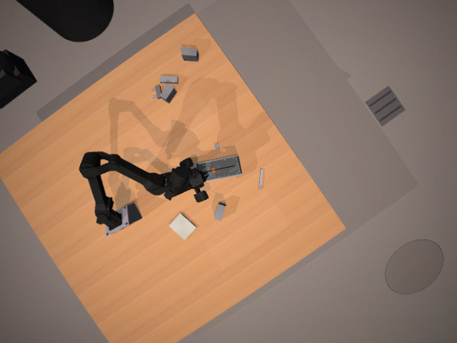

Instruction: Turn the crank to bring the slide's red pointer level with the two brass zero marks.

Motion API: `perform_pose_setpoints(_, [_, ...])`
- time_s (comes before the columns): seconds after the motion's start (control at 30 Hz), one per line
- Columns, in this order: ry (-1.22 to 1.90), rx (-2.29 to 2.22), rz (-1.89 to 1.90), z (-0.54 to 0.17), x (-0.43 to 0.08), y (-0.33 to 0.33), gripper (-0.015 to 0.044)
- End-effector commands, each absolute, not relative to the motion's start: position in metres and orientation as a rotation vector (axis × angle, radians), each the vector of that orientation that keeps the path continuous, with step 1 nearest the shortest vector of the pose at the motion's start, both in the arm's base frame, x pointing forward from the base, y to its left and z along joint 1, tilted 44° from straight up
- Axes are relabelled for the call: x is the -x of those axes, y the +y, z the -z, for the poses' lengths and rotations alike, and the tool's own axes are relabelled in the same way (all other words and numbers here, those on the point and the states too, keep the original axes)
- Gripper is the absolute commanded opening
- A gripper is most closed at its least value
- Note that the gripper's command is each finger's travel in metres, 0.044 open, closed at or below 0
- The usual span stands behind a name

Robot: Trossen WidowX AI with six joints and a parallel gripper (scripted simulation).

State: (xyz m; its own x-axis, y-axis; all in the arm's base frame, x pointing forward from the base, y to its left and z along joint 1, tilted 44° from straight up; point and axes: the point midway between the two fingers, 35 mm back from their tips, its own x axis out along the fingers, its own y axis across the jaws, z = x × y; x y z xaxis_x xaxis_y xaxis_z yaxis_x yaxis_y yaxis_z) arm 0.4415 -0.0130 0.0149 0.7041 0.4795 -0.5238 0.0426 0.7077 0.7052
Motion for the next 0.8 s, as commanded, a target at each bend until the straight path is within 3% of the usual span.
perform_pose_setpoints(0.0, [0.764,-0.758,-0.27,-0.0149,-0.4415,-0.013,0.0105])
perform_pose_setpoints(0.43, [0.764,-0.758,-0.27,-0.0149,-0.4415,-0.013,0.044])
perform_pose_setpoints(0.47, [0.764,-0.758,-0.27,-0.0149,-0.4415,-0.013,0.044])
perform_pose_setpoints(0.77, [0.764,-0.758,-0.27,-0.0149,-0.4415,-0.013,0.0204])
